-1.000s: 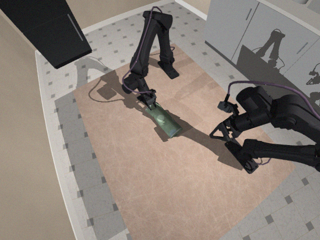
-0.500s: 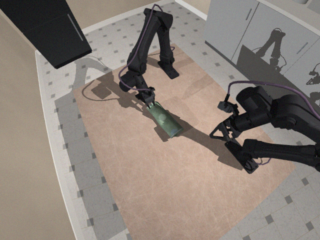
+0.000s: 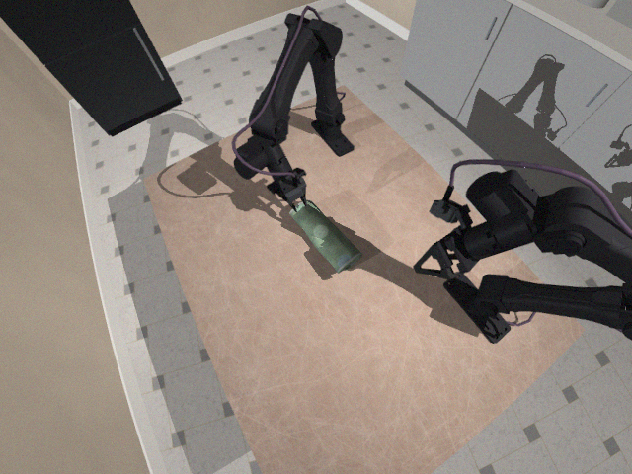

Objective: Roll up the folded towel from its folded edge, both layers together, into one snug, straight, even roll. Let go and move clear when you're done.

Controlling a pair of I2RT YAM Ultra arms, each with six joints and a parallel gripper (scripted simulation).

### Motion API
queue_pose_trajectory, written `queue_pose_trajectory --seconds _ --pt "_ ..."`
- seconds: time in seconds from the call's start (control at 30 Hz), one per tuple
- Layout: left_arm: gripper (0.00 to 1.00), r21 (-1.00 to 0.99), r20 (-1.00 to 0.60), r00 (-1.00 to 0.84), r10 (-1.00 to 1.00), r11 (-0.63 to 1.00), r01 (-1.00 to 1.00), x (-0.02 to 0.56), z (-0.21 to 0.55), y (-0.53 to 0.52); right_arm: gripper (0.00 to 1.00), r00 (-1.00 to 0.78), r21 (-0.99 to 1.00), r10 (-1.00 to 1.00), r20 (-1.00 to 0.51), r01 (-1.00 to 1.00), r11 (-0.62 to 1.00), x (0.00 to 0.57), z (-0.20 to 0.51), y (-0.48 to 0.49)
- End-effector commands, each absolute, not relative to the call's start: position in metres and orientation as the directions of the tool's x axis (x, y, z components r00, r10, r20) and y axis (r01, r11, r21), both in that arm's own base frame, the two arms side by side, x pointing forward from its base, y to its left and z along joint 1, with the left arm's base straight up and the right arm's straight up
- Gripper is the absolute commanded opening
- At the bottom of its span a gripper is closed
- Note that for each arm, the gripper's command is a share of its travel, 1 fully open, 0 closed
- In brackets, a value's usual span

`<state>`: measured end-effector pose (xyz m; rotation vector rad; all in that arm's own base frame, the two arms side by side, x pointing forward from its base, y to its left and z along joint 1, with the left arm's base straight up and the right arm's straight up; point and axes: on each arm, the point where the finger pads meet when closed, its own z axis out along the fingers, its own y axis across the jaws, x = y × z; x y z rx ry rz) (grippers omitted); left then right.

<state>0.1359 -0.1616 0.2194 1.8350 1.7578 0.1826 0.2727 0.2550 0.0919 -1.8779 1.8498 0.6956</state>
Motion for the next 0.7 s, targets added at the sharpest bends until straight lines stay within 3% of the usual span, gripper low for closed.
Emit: queue_pose_trajectory --seconds 0.0,0.1,0.47,0.53,0.67 --pt "0.84 0.494 -0.292 0.120 0.949 0.042 0.869 0.136 0.219 -0.162 0.32 0.032 0.000 -0.765 -0.643 -0.999 -0.042 0.279 0.118 0.259" --pt "0.84 0.494 -0.292 0.120 0.949 0.042 0.869 0.136 0.219 -0.162 0.32 0.032 0.000 -0.765 -0.643 -0.999 -0.042 0.279 0.118 0.259" --pt "0.85 0.494 -0.292 0.120 0.949 0.042 0.869 0.136 0.229 -0.162 0.71 0.032 0.000 -0.765 -0.643 -0.999 -0.042 0.279 0.128 0.259" --pt "0.85 0.494 -0.292 0.120 0.949 0.042 0.869 0.136 0.229 -0.162 0.71 0.032 0.000 -0.765 -0.643 -0.999 -0.042 0.279 0.128 0.259" --pt "0.85 0.494 -0.292 0.120 0.949 0.042 0.869 0.136 0.231 -0.162 0.85 0.032 0.000 -0.765 -0.643 -0.999 -0.042 0.279 0.130 0.259"
